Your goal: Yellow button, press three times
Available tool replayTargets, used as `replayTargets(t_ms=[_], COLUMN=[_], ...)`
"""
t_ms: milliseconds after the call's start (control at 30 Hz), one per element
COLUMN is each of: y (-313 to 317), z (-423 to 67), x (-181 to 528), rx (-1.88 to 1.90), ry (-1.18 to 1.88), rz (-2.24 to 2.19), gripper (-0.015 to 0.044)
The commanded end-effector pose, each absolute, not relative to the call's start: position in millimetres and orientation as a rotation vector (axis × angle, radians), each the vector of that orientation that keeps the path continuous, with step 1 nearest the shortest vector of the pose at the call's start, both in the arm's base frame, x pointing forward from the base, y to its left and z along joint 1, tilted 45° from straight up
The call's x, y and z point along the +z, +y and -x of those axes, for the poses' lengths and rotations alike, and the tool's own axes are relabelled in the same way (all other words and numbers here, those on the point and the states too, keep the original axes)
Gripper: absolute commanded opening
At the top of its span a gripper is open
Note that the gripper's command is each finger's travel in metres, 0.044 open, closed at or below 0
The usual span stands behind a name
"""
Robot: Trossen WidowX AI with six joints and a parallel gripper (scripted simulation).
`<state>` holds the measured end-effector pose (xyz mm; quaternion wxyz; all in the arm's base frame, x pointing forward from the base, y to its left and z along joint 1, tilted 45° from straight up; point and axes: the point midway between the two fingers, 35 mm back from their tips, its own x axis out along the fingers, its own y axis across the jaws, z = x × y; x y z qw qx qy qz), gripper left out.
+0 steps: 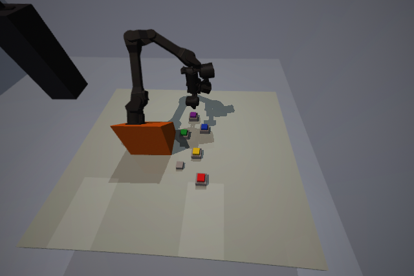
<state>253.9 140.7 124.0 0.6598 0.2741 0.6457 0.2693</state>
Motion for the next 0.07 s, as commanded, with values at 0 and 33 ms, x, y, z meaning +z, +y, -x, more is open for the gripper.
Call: replayTargets(t_ms=[0,33], y=[145.6,145.6], z=[-247.3,-247.3], x=[131.2,131.2], rx=[0.6,0.6], ry=[1.475,1.475], rz=[-0.636,-0.636], gripper=[0.04,0.04])
